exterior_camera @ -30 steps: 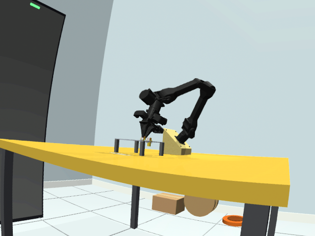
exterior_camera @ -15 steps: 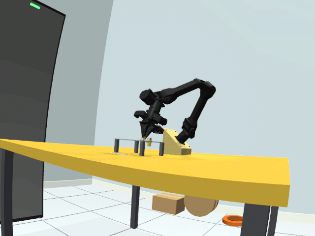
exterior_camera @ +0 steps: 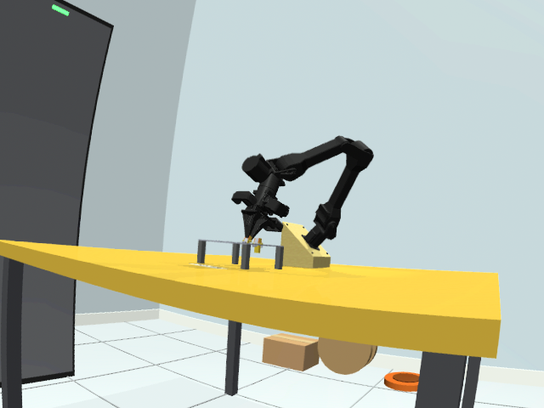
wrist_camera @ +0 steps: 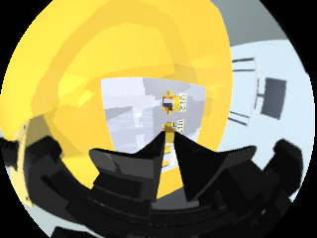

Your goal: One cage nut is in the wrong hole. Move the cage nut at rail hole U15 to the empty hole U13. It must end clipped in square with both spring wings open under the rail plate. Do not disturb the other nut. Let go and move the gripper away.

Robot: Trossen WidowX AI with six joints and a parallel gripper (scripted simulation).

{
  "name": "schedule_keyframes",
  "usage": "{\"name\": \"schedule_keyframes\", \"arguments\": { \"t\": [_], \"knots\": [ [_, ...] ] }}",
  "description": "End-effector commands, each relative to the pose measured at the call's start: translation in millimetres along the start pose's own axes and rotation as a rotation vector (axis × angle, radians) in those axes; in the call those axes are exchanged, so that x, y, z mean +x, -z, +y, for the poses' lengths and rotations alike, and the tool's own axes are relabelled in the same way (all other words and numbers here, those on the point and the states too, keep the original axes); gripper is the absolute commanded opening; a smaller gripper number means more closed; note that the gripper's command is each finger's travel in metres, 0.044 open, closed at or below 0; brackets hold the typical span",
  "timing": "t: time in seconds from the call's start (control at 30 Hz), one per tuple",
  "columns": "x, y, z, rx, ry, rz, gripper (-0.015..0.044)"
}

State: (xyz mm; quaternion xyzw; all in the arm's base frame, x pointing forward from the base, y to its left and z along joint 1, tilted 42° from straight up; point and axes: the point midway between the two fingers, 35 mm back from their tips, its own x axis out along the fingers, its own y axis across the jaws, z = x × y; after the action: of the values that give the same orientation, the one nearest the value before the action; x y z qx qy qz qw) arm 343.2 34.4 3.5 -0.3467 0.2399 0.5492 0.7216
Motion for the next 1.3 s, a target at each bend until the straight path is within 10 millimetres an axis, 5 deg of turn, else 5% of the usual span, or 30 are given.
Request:
{"name": "schedule_keyframes", "arguments": {
  "t": [0.0,1.27],
  "knots": [
    [-0.8,-0.9,-0.3,0.001,0.008,-0.002,0.0029],
    [-1.3,-1.4,4.1,0.003,0.05,-0.002,0.0029]
  ]
}}
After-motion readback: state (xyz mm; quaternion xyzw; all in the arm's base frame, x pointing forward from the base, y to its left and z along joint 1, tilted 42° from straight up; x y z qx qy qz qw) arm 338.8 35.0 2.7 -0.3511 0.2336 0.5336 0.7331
